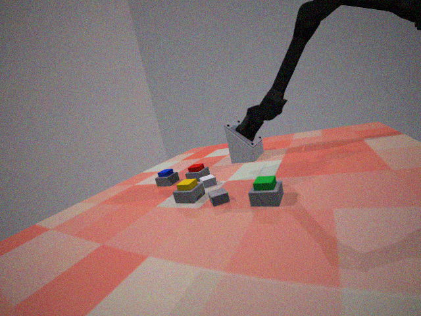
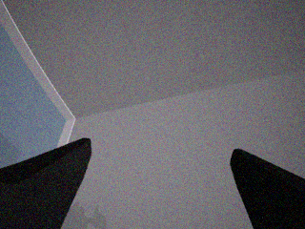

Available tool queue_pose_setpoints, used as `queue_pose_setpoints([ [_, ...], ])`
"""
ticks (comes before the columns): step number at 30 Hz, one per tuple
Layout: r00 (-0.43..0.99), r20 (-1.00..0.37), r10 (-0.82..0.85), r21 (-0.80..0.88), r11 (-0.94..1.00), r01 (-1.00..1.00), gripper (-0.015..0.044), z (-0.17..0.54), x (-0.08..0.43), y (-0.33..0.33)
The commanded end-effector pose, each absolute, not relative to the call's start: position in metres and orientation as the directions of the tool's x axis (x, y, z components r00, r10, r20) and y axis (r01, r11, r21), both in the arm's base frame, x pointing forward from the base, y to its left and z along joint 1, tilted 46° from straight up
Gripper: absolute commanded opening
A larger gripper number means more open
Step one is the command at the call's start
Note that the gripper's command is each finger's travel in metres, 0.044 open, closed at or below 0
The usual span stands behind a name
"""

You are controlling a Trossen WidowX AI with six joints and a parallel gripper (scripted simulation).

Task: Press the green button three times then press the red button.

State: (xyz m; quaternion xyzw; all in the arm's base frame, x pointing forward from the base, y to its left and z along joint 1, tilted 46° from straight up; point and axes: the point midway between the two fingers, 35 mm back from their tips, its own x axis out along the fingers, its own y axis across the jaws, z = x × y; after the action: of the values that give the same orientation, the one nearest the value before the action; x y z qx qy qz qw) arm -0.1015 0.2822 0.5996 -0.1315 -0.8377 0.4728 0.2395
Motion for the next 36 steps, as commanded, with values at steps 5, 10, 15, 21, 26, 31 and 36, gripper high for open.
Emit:
queue_pose_setpoints([
  [5, -0.617, 0.146, 0.773, -0.988, 0.079, -0.135, 0.0400, 0.534, 0.011, 0.357],
  [10, -0.439, 0.041, 0.898, -0.938, -0.117, -0.327, 0.0400, 0.488, 0.089, 0.373],
  [15, -0.255, -0.078, 0.964, -0.802, -0.213, -0.558, 0.0400, 0.439, 0.166, 0.367],
  [21, -0.053, -0.231, 0.972, -0.547, -0.175, -0.819, 0.0400, 0.379, 0.249, 0.331],
  [26, 0.083, -0.362, 0.929, -0.275, -0.021, -0.961, 0.0400, 0.327, 0.305, 0.280],
  [31, 0.174, -0.486, 0.856, 0.022, 0.211, -0.977, 0.0400, 0.276, 0.342, 0.215],
  [36, 0.211, -0.596, 0.775, 0.314, 0.467, -0.827, 0.0400, 0.228, 0.358, 0.141],
])
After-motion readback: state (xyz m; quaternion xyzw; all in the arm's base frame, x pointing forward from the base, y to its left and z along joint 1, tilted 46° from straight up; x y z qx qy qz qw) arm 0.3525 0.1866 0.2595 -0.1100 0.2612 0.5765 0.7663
